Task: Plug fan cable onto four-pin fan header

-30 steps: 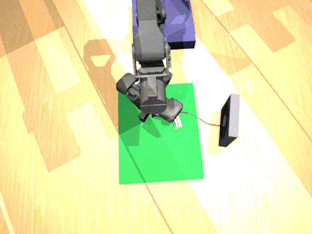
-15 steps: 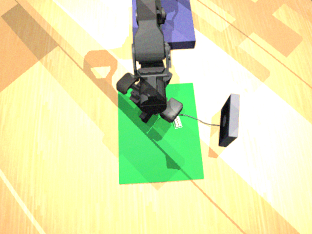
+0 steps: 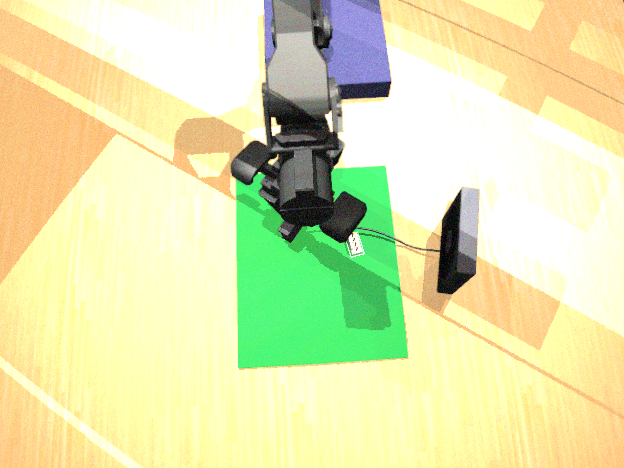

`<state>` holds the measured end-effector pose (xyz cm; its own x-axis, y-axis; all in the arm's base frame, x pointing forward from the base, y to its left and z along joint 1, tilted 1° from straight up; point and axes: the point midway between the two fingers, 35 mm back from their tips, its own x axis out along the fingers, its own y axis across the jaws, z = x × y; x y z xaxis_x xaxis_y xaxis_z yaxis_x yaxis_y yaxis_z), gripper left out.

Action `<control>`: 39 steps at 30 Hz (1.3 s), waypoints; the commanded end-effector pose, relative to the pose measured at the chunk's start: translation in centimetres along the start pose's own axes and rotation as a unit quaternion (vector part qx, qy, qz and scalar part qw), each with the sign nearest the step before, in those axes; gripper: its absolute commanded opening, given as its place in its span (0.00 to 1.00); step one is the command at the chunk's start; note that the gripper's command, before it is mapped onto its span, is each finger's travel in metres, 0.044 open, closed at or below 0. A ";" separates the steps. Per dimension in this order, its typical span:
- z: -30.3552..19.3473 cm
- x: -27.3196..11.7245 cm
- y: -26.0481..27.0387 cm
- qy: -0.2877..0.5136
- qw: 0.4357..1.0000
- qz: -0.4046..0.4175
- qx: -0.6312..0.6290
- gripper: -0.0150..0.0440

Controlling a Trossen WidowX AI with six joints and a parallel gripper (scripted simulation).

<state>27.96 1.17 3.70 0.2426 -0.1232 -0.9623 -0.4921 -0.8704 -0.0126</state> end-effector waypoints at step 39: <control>-3.9 -8.8 -1.2 -0.023 0.981 0.004 0.192 0.25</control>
<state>28.93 1.32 13.02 0.2186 -0.1129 -0.9693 -0.7025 -0.7076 -0.0761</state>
